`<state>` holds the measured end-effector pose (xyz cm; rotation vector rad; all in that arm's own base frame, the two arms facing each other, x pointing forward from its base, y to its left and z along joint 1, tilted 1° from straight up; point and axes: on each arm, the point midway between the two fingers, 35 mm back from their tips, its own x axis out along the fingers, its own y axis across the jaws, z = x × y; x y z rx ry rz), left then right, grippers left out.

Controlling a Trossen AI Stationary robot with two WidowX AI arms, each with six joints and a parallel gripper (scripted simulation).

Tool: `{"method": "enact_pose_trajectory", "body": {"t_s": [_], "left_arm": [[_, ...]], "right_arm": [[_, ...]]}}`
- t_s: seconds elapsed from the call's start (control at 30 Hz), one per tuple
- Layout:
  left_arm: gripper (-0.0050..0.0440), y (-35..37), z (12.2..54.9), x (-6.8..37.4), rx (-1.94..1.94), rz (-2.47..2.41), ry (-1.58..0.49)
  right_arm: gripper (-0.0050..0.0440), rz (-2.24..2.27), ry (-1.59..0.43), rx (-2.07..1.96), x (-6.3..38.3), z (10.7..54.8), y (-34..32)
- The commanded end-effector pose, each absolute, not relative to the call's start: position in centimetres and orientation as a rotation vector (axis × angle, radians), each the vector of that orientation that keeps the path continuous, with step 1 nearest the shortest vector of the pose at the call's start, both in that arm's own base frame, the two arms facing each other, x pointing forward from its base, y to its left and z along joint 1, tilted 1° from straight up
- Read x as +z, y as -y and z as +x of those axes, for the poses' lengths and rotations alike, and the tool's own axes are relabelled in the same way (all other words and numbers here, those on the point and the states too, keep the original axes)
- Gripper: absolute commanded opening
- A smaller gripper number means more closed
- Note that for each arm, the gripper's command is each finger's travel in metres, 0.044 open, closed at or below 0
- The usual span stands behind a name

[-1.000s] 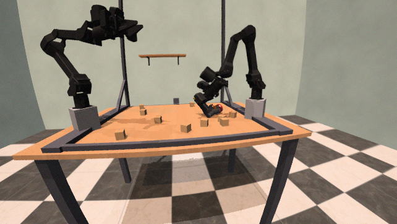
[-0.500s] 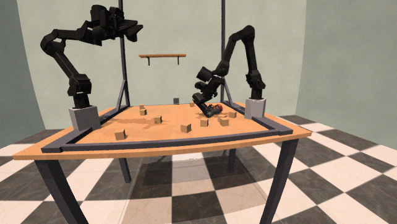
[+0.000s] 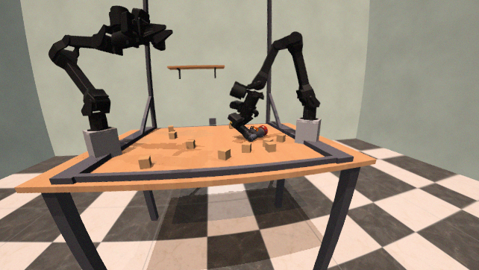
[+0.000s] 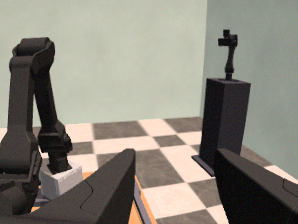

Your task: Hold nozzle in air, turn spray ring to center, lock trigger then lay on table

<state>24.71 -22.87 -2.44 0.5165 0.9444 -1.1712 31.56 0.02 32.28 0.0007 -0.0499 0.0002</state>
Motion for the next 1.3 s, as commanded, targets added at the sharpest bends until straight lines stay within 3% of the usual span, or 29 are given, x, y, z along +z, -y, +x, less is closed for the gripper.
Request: {"method": "enact_pose_trajectory", "body": {"t_s": [0.0, 0.33, 0.97, 1.27], "left_arm": [[0.017, 24.1, 25.7, -1.8, -1.162, 0.549, -0.964], [0.017, 23.8, 25.4, -1.9, -1.166, 0.537, -0.951], [0.017, 26.4, 26.2, -3.5, -1.108, 0.709, -1.186], [0.017, 26.0, 26.0, -3.3, -1.118, 0.686, -1.162]], "right_arm": [[0.0171, -0.001, 0.065, -0.002, 32.9, 31.5, 0.0], [0.0171, -0.001, 0.065, -0.002, 32.9, 31.5, 0.0], [0.0171, -0.001, 0.065, -0.002, 32.9, 31.5, 0.0], [0.0171, -0.001, 0.065, -0.002, 32.9, 31.5, 0.0]]}}
